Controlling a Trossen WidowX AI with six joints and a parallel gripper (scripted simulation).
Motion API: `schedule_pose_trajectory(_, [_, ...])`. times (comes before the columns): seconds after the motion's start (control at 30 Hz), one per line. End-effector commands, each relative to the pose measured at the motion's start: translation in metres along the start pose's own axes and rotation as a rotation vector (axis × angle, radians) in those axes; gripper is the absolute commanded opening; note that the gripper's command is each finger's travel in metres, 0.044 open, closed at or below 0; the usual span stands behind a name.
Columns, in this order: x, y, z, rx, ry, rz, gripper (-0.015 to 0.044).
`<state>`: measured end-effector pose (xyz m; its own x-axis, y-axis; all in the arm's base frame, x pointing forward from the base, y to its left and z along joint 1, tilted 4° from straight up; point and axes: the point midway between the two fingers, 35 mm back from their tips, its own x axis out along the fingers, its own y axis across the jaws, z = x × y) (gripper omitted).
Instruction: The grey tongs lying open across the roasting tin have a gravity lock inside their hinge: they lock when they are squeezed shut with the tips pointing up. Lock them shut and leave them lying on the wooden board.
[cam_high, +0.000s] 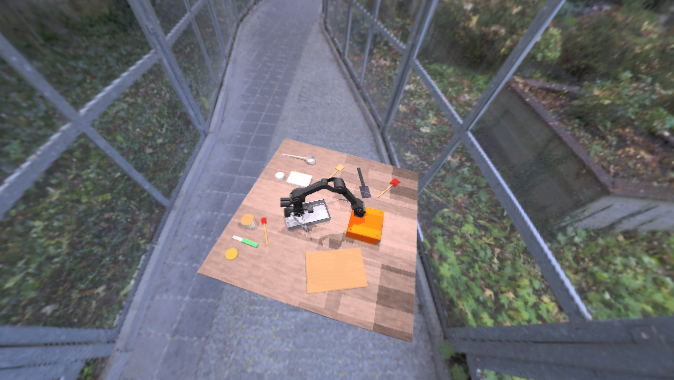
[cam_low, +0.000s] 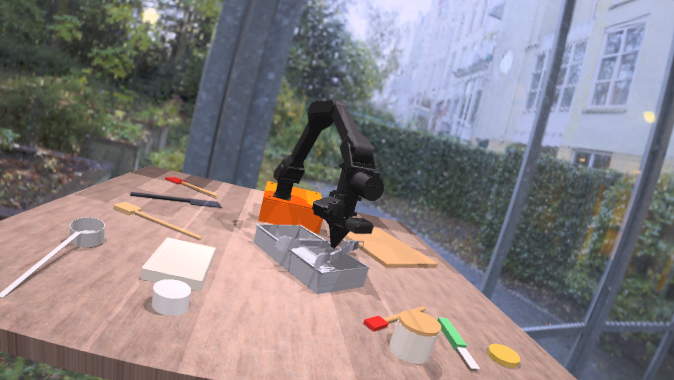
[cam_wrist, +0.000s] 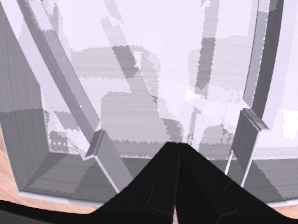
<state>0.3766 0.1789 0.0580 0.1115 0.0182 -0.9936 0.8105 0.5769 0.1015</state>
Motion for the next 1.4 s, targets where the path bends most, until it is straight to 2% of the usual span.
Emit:
schedule_pose_trajectory(0.0, [0.0,0.0,0.0,0.0,0.0,0.0,-0.015])
schedule_pose_trajectory(0.57, [0.0,0.0,0.0,0.0,0.0,0.0,-0.015])
schedule_pose_trajectory(0.7, [-0.021,0.003,0.0,0.001,0.0,0.0,-0.0045])
schedule_pose_trajectory(0.83, [-0.076,0.004,0.0,0.002,0.001,0.0,0.006])
schedule_pose_trajectory(0.93, [-0.099,0.002,0.0,0.003,0.001,0.0,0.0139])
schedule_pose_trajectory(1.0, [-0.1,0.001,0.0,0.003,0.002,0.0,0.0191])
schedule_pose_trajectory(1.03, [-0.086,0.005,0.001,0.0,-0.001,0.009,0.0217])
schedule_pose_trajectory(1.3, [-0.095,0.006,0.001,0.001,-0.004,0.031,0.0427])
schedule_pose_trajectory(1.37, [-0.091,0.005,0.001,-0.016,-0.003,0.021,0.044])
